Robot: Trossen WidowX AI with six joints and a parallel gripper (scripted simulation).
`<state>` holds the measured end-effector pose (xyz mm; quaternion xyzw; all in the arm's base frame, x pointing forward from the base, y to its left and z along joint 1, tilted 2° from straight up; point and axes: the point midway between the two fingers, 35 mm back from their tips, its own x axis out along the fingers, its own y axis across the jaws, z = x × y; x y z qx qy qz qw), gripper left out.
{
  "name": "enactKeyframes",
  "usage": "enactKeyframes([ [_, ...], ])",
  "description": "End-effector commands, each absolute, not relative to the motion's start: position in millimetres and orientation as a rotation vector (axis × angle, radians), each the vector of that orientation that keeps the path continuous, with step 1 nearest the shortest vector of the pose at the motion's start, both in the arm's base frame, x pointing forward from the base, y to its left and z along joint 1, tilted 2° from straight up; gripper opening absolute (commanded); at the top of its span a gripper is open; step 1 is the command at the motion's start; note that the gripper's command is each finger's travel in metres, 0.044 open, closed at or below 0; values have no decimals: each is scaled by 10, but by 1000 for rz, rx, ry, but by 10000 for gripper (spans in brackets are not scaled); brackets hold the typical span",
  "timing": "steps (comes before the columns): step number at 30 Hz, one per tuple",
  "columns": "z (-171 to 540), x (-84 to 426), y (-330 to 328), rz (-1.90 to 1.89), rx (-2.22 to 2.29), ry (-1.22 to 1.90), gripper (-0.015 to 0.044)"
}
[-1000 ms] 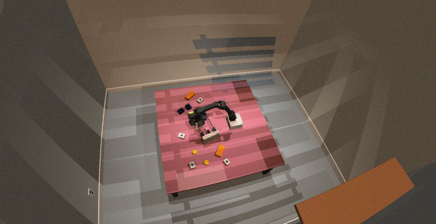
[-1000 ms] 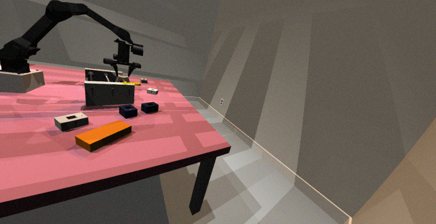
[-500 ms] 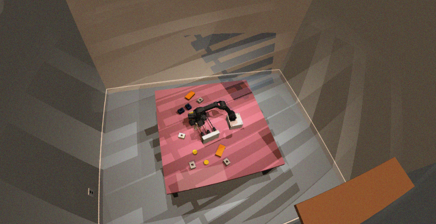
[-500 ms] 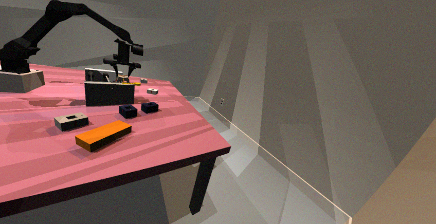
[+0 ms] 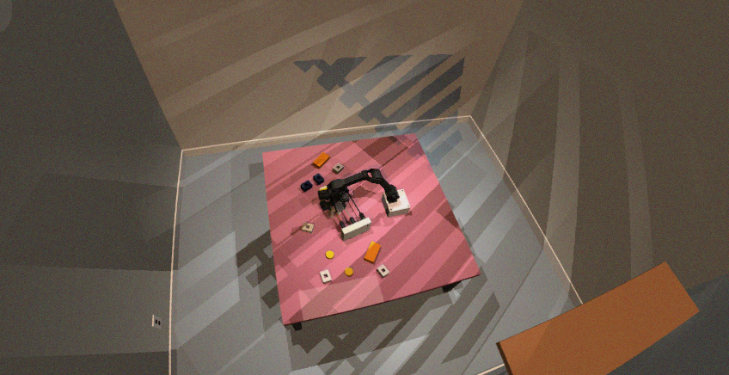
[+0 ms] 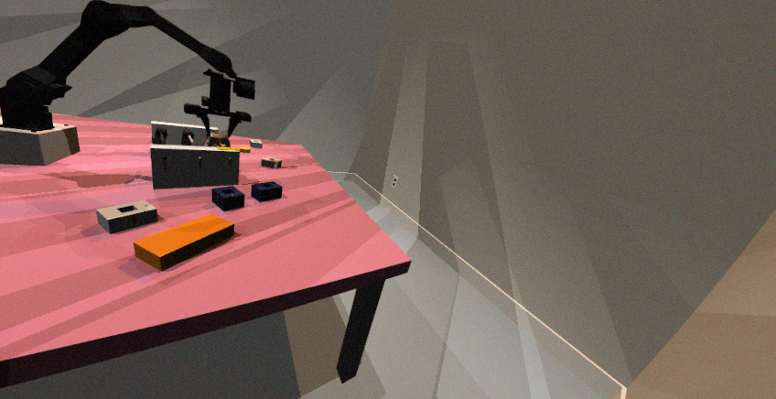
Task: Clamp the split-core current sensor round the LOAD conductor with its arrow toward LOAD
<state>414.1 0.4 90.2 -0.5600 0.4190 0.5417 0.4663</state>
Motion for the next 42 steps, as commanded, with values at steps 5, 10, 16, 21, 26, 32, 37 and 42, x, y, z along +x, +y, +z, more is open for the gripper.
enactKeyframes([
  [5, 913, 4146, 3, 1327, -1376, 1027, 0],
  [10, 913, 4146, 3, 1327, -1376, 1027, 79],
  [16, 913, 4146, 3, 1327, -1376, 1027, 236],
  [21, 913, 4146, 3, 1327, -1376, 1027, 368],
  [26, 913, 4146, 3, 1327, -1376, 1027, 440],
  [32, 887, 4148, 4, 1328, -1376, 1027, 440],
  [37, 456, 4159, 23, 1332, -1377, 1031, 440],
  [42, 453, 4159, 23, 1332, -1377, 1031, 440],
])
